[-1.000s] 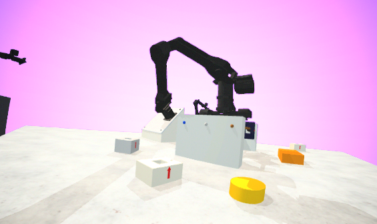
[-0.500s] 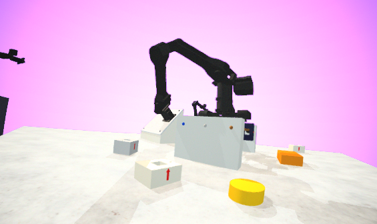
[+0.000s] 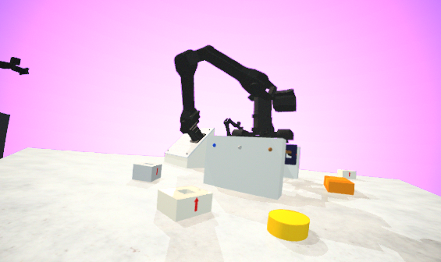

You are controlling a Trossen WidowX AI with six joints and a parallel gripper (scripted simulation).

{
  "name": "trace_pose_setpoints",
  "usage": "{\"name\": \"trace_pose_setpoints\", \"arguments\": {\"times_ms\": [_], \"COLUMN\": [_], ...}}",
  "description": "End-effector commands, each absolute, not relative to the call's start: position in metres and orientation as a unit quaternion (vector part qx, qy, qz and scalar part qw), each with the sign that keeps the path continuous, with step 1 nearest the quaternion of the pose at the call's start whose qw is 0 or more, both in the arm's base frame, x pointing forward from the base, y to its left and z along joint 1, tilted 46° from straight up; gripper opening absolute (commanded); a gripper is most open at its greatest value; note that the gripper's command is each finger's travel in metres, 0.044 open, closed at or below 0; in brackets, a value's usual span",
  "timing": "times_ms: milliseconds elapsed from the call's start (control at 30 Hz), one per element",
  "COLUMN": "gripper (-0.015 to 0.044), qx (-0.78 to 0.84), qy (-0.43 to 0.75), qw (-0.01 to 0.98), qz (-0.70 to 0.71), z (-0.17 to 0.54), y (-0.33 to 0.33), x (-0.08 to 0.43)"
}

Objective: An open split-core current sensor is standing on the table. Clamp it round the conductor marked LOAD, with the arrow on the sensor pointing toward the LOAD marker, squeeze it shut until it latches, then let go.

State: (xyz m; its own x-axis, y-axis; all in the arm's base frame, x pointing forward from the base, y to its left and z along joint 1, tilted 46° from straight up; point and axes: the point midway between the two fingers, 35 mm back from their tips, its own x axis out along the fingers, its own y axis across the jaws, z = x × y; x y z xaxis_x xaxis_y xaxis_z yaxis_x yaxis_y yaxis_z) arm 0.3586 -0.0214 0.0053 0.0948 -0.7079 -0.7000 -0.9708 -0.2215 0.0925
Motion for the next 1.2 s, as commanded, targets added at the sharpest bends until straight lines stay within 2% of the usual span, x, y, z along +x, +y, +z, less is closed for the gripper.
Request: {"name": "trace_pose_setpoints", "arguments": {"times_ms": [0, 1067, 1167], "gripper": [0.0, 0.0, 0.0079], "qx": [-0.711, -0.704, -0.704], "qy": [0.59, 0.599, 0.599], "qw": [0.203, 0.195, 0.195], "qz": [0.325, 0.327, 0.327], "z": [0.005, 0.02, 0.02], "y": [-0.021, -0.008, -0.008], "x": [0.358, 0.356, 0.356]}}
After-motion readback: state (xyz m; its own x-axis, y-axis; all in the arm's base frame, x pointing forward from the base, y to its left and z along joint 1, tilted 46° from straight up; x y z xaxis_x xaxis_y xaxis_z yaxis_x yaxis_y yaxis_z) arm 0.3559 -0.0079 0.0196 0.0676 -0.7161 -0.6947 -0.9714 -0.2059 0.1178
